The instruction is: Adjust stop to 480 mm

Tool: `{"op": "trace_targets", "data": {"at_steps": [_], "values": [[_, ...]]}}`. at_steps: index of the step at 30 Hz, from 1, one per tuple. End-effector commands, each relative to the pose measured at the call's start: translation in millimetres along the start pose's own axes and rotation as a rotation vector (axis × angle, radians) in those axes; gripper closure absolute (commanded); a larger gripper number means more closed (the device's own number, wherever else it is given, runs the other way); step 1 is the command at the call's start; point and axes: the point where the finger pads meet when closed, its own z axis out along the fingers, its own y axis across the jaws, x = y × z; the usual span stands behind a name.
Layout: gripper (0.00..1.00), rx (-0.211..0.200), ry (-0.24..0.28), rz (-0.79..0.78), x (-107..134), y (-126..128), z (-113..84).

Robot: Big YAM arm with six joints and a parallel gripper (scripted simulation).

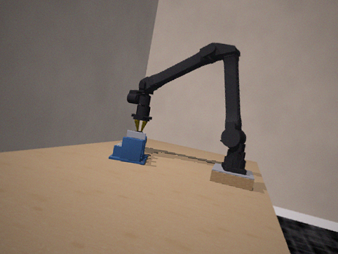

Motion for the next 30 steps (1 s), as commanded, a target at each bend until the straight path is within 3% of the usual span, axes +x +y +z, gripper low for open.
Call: {"op": "trace_targets", "data": {"at_steps": [1,15,24,30], "values": [[0.94,-0.039,-0.025,-0.003,-1.9,7.0,-15.3],[0.94,-0.046,-0.029,-0.003,-3.0,5.8,-19.0],[0.94,-0.024,-0.018,0.0,-5.3,-28.1,-21.6],[0.94,-0.023,-0.02,0.0,-5.4,-31.9,-21.9]]}}
